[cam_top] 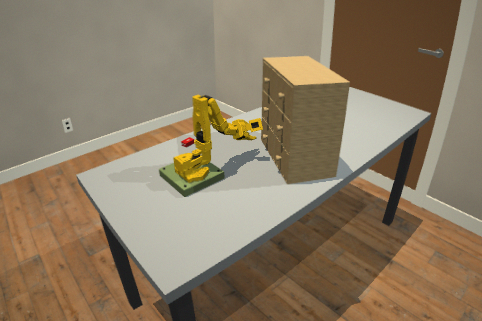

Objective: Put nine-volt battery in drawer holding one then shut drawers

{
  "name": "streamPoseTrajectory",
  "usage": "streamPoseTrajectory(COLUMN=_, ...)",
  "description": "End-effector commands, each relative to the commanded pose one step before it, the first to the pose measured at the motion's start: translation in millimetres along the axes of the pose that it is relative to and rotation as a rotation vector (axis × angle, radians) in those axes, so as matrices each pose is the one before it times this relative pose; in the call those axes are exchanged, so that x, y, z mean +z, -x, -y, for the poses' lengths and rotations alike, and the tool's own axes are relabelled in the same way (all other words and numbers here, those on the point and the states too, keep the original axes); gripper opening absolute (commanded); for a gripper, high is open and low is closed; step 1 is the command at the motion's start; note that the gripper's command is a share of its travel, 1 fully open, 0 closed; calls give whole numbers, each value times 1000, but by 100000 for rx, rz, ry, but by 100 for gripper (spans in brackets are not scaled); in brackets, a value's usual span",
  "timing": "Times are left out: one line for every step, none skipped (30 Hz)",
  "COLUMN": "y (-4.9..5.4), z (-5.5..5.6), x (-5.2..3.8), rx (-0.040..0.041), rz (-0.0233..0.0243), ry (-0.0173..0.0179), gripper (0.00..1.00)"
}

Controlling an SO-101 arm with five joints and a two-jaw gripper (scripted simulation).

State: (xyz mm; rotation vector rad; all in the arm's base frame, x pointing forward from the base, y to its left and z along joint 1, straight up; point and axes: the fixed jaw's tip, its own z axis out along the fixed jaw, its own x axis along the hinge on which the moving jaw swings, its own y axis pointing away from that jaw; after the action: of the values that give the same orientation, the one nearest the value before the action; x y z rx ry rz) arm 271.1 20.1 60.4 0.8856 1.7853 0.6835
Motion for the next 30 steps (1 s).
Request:
streamPoseTrajectory(y=2981, z=1744, x=1230, rx=1235, rz=1225, ry=-264, gripper=21)
streamPoseTrajectory(y=110, z=119, x=75, rx=19, rz=45, ry=-30, gripper=21)
streamPoseTrajectory(y=111, z=116, x=75, rx=20, rz=45, ry=-29, gripper=21)
streamPoseTrajectory(y=110, z=119, x=75, rx=19, rz=45, ry=-30, gripper=21)
streamPoseTrajectory(y=111, z=116, x=75, rx=20, rz=45, ry=-29, gripper=21)
streamPoseTrajectory(y=110, z=119, x=74, rx=19, rz=45, ry=-30, gripper=21)
streamPoseTrajectory(y=111, z=116, x=75, rx=20, rz=45, ry=-29, gripper=21)
streamPoseTrajectory(y=110, z=119, x=74, rx=20, rz=45, ry=-30, gripper=21)
streamPoseTrajectory(y=111, z=117, x=75, rx=20, rz=45, ry=-29, gripper=21)
streamPoseTrajectory(y=110, z=119, x=74, rx=20, rz=45, ry=-30, gripper=21)
streamPoseTrajectory(y=111, z=117, x=75, rx=20, rz=45, ry=-29, gripper=21)
streamPoseTrajectory(y=110, z=120, x=74, rx=20, rz=45, ry=-30, gripper=21)
streamPoseTrajectory(y=111, z=117, x=75, rx=20, rz=45, ry=-29, gripper=21)
streamPoseTrajectory(y=0, z=0, x=0, rx=0, rz=0, ry=0, gripper=21)
streamPoseTrajectory(y=0, z=0, x=0, rx=0, rz=0, ry=0, gripper=21)
streamPoseTrajectory(y=110, z=120, x=74, rx=20, rz=45, ry=-30, gripper=21)
streamPoseTrajectory(y=111, z=117, x=75, rx=20, rz=45, ry=-29, gripper=21)
streamPoseTrajectory(y=110, z=120, x=74, rx=20, rz=45, ry=-30, gripper=21)
streamPoseTrajectory(y=111, z=117, x=75, rx=20, rz=45, ry=-29, gripper=21)
streamPoseTrajectory(y=22, z=25, x=15, rx=4, rz=9, ry=-7, gripper=21)
streamPoseTrajectory(y=0, z=-1, x=0, rx=0, rz=0, ry=1, gripper=21)
streamPoseTrajectory(y=0, z=1, x=0, rx=0, rz=0, ry=-1, gripper=21)
streamPoseTrajectory(y=0, z=-1, x=0, rx=0, rz=0, ry=1, gripper=21)
streamPoseTrajectory(y=0, z=1, x=0, rx=0, rz=0, ry=-1, gripper=21)
streamPoseTrajectory(y=0, z=-1, x=0, rx=0, rz=0, ry=1, gripper=21)
streamPoseTrajectory(y=0, z=1, x=0, rx=0, rz=0, ry=-1, gripper=21)
streamPoseTrajectory(y=0, z=-1, x=0, rx=0, rz=0, ry=1, gripper=21)
streamPoseTrajectory(y=0, z=1, x=0, rx=0, rz=0, ry=-1, gripper=21)
streamPoseTrajectory(y=0, z=-1, x=0, rx=0, rz=0, ry=1, gripper=21)
streamPoseTrajectory(y=0, z=1, x=0, rx=0, rz=0, ry=-1, gripper=21)
